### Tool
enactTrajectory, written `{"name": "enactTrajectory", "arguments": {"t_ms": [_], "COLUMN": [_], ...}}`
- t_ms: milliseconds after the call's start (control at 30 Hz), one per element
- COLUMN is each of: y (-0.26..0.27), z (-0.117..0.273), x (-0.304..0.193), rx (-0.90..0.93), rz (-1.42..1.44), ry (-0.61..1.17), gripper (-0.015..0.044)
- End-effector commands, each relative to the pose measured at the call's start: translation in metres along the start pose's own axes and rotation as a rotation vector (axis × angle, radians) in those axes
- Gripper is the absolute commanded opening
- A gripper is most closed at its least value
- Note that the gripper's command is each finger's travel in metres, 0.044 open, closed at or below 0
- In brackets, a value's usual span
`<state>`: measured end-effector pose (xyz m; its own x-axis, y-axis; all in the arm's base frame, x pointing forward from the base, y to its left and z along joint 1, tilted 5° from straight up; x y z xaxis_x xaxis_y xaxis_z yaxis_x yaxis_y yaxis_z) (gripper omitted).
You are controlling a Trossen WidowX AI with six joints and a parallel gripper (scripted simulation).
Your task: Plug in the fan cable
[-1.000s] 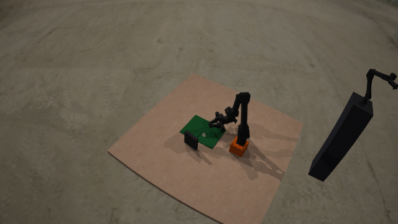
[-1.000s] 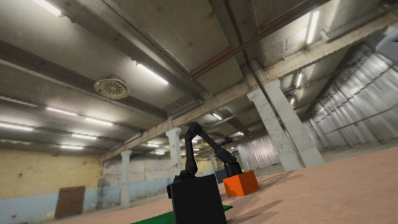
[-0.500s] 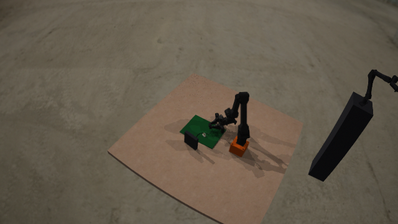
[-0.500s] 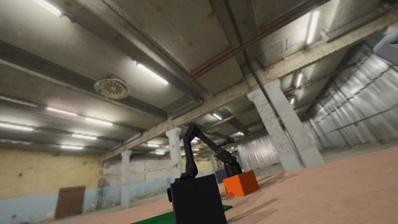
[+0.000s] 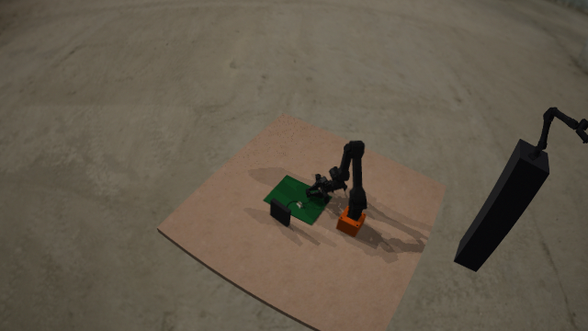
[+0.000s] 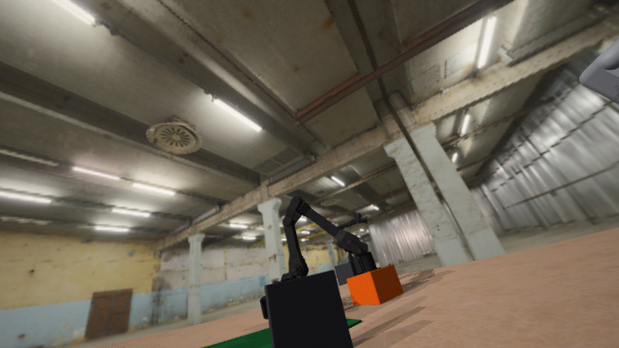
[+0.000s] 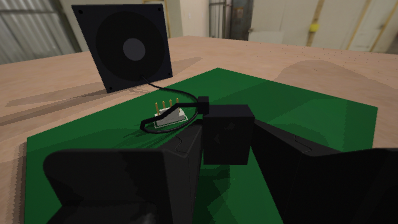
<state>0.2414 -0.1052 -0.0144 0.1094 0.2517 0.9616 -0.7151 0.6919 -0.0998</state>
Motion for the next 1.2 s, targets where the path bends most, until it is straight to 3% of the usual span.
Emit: {"name": "enactTrajectory", "arguments": {"t_ms": [0,1167], "y": [-0.0003,0.0003], "z": [-0.0007,-0.0012], "x": [-0.0036,-0.0064], "rx": [-0.001,0.0], "rz": [0.006,0.0], "ry": [0.001,0.0], "gripper": [0.0,0.0]}}
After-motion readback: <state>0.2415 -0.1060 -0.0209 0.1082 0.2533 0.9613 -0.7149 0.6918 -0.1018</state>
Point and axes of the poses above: the point midway between the two fingers, 35 mm back from their tips, its own z axis back along the fingers, its own y axis across the jaws, x = y × z, the point moved 6 cm from there along z, back along the fingers, and after that the axes turned 2 degrees about z, right-handed, at the moved point
